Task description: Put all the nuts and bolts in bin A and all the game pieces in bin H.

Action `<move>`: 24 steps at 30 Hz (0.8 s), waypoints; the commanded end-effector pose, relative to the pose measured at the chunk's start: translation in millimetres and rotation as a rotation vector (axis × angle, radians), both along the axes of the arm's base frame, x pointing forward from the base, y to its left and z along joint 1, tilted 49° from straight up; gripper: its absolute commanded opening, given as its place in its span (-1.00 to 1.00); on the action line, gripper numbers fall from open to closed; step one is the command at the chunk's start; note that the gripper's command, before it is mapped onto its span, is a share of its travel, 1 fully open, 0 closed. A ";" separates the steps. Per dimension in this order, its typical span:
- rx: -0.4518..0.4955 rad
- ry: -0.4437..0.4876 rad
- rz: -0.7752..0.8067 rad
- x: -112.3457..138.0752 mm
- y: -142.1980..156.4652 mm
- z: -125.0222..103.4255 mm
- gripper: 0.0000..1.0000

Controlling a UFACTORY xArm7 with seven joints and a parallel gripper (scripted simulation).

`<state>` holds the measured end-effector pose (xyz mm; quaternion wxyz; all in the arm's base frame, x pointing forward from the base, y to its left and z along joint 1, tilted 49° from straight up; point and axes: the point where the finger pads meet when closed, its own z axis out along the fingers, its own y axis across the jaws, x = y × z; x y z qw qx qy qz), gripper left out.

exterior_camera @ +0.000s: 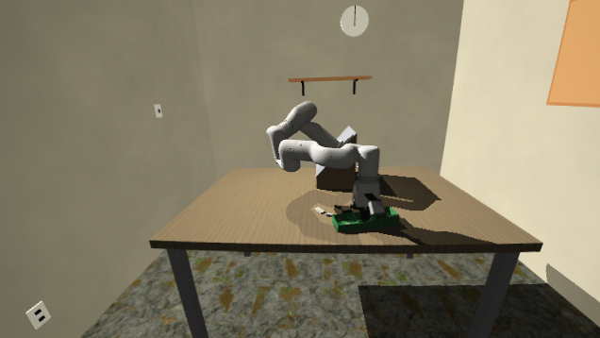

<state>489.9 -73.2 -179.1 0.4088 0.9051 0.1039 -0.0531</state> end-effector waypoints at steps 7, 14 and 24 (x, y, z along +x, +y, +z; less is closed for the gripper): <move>0.003 -0.002 0.003 1.2 5.5 3.5 -0.85; 0.003 -0.002 0.003 1.3 11.5 8.9 -0.85; 0.003 -0.002 0.003 1.4 20.5 16.8 -0.85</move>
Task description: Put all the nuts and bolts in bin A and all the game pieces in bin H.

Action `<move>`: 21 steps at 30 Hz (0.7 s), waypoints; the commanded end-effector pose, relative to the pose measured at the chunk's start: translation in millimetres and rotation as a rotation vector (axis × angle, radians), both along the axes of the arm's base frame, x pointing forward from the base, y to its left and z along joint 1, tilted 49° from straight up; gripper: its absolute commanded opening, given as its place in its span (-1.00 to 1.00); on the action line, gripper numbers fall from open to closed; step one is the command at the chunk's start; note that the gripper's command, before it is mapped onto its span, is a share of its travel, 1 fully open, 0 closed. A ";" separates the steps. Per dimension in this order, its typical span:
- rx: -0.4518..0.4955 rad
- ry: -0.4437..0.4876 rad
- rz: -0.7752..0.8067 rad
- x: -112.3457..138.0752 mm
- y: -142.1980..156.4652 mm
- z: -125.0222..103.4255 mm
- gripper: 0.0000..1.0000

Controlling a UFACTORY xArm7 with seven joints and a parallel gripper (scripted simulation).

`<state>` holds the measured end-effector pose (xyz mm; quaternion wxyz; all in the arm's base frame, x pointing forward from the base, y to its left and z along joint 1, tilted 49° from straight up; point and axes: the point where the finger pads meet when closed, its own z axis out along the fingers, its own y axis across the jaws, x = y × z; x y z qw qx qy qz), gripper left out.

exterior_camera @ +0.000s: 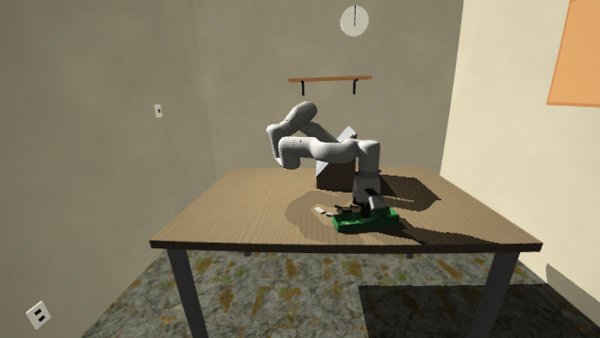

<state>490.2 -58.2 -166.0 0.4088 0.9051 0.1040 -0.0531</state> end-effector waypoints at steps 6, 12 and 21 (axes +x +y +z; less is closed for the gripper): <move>0.003 -0.002 0.003 1.2 15.5 12.6 -0.85; 0.003 -0.002 0.003 1.3 27.6 23.2 -0.85; 0.003 -0.002 0.003 -4.8 44.7 12.9 -0.85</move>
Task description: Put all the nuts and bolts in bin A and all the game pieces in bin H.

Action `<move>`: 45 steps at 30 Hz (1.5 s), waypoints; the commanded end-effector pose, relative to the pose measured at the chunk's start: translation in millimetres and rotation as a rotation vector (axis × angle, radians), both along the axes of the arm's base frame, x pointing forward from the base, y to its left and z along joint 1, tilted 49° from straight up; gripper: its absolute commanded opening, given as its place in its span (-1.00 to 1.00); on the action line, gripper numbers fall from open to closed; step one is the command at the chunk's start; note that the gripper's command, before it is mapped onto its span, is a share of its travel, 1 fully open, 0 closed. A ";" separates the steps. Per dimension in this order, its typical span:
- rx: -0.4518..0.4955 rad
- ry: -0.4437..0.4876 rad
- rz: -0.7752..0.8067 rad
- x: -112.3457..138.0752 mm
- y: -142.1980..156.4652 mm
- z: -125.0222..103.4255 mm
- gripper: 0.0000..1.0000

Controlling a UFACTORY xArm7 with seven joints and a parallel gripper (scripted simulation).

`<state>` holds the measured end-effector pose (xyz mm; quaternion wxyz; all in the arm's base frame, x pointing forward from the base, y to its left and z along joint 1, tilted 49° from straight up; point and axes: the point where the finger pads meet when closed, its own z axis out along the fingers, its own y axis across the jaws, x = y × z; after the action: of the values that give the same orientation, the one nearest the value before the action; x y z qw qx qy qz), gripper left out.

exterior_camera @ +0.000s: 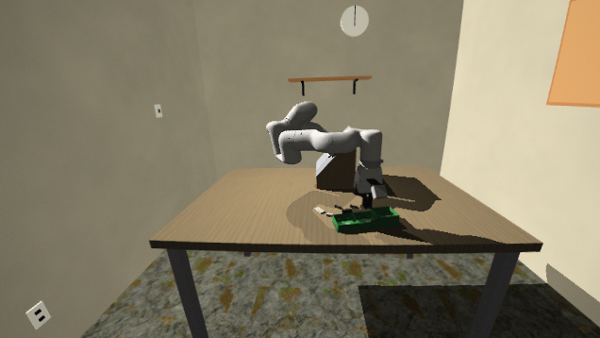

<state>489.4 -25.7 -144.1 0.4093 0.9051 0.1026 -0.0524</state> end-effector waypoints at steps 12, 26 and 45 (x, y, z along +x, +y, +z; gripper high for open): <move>0.004 0.000 0.005 -19.5 43.7 -44.6 -0.85; 0.004 0.000 0.004 -23.9 42.6 -63.5 -0.85; 0.004 0.001 0.004 -24.3 8.6 -93.5 -0.85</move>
<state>464.2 -13.2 -232.8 0.4087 0.9052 0.1041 -0.0529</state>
